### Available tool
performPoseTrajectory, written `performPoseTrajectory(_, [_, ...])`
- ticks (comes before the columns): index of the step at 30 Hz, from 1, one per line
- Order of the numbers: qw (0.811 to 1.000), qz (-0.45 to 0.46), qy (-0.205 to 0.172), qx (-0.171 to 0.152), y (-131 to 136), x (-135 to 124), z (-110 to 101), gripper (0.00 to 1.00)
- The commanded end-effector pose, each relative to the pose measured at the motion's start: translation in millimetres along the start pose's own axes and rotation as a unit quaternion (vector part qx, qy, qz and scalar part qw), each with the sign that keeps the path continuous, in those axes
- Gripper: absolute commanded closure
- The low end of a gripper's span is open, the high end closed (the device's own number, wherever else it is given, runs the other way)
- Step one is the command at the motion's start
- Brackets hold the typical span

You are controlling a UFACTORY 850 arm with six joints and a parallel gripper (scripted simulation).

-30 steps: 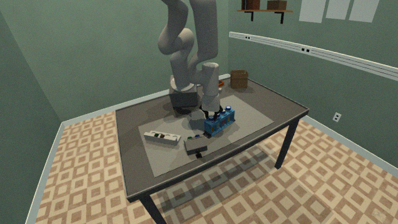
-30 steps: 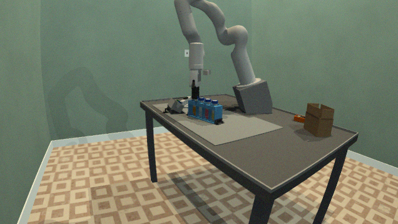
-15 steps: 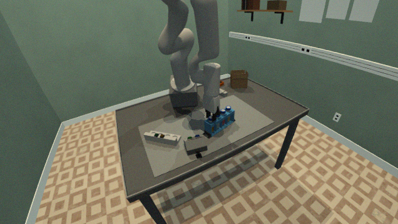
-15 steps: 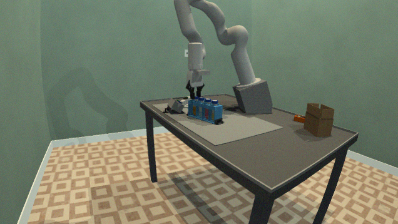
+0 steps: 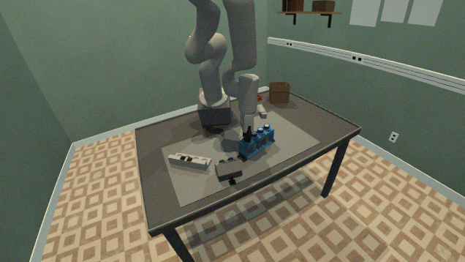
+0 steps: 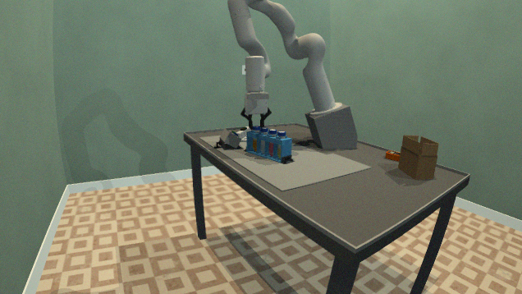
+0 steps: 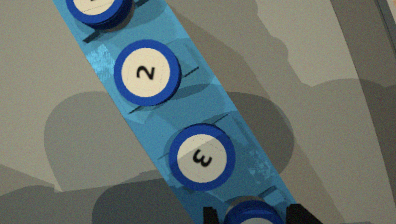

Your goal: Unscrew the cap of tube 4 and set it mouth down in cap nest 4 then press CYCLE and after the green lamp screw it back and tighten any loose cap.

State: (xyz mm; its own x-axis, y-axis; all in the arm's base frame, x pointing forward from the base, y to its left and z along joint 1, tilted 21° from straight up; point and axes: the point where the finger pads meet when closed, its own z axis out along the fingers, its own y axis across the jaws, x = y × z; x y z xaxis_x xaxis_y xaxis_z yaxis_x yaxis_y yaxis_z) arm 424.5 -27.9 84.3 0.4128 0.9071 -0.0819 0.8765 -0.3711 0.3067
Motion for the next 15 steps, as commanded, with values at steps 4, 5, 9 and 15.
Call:
performPoseTrajectory(4, [0.994,0.106,0.025,-0.026,0.3,0.1,0.0,0.54])
performPoseTrajectory(5, [0.994,0.106,0.025,-0.026,0.2,0.1,0.0,0.54])
performPoseTrajectory(9, [0.994,0.106,0.025,-0.026,0.2,0.1,0.0,0.54])
performPoseTrajectory(15, [0.994,0.106,0.025,-0.026,0.2,0.0,0.1,1.0])
